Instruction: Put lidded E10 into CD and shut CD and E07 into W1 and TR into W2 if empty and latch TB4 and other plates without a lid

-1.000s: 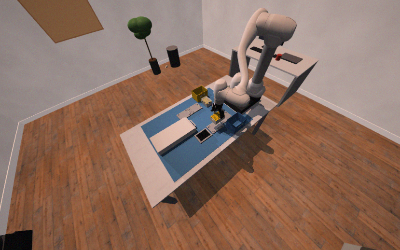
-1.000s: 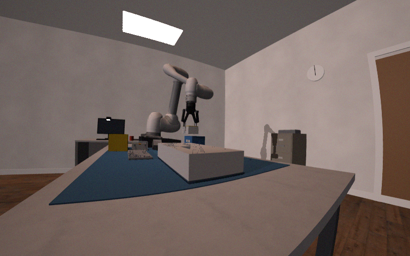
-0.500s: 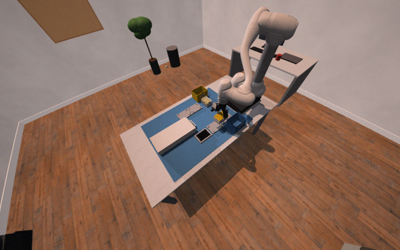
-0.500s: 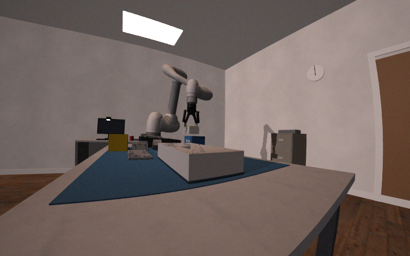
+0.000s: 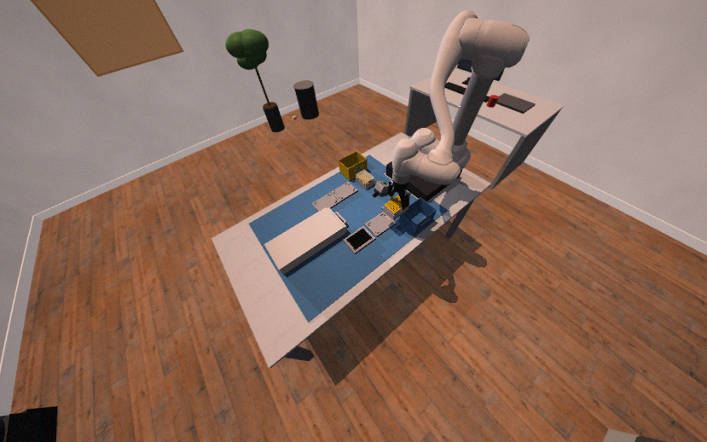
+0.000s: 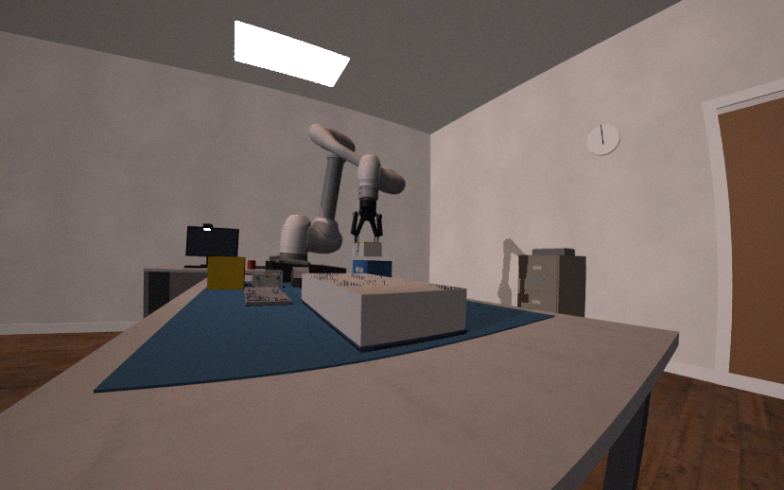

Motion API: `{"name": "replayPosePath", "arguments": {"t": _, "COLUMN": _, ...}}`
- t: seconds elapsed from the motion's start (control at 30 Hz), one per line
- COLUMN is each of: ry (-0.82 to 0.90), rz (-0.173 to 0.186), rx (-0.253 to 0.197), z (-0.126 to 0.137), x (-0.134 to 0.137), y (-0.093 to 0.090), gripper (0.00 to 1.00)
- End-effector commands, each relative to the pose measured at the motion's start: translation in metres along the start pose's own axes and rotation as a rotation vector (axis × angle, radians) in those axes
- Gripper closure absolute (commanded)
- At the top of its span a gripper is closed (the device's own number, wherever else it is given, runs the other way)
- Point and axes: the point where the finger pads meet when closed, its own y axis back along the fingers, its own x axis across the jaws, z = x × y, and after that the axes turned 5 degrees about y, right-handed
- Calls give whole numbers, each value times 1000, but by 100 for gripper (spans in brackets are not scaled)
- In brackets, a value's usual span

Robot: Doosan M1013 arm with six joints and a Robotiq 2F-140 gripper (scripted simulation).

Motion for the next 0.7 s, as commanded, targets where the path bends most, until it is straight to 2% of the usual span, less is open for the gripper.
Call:
{"name": "replayPosePath", "arguments": {"t": 0.0, "ry": 0, "rz": 0, "rx": 0, "z": 8, "x": -7, "y": 0, "gripper": 100}}
{"name": "replayPosePath", "arguments": {"t": 0.67, "ry": 0, "rz": 0, "rx": 0, "z": 44, "x": -39, "y": 0, "gripper": 100}}
